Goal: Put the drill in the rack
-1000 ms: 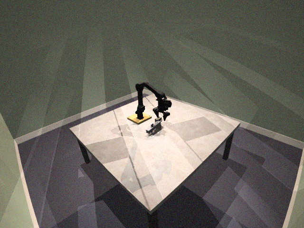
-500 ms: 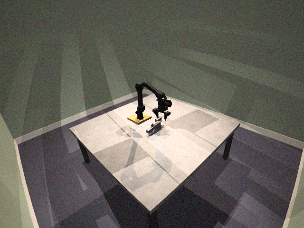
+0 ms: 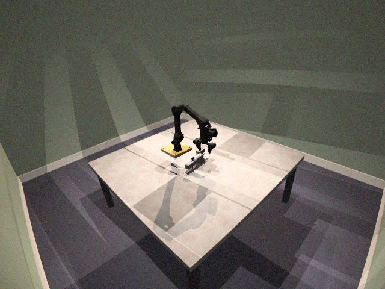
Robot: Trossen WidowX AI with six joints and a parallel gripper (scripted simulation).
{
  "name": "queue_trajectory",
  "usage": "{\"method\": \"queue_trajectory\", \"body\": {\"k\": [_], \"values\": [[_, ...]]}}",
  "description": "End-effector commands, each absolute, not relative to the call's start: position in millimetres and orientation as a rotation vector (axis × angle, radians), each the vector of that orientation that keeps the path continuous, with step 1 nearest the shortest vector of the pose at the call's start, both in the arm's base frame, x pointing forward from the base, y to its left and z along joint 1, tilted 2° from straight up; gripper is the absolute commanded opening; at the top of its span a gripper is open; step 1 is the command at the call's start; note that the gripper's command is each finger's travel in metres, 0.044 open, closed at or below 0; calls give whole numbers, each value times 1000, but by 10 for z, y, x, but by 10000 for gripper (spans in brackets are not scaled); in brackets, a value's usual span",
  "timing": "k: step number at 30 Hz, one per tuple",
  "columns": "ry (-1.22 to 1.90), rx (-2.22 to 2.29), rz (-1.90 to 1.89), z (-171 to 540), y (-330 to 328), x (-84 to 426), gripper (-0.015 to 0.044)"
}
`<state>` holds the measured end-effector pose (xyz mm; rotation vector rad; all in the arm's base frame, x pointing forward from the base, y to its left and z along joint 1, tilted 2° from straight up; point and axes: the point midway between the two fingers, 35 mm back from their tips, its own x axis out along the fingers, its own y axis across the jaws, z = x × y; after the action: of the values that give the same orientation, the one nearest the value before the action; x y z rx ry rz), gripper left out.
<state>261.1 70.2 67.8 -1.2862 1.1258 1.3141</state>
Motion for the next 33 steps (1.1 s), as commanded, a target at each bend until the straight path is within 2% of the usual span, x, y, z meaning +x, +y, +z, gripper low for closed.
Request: {"method": "queue_trajectory", "body": {"k": [1, 25, 33], "values": [[1130, -1282, 1326, 581, 687, 2599, 440], [1130, -1283, 1325, 276, 608, 2593, 440], [1129, -1285, 1317, 312, 611, 2608, 230]]}}
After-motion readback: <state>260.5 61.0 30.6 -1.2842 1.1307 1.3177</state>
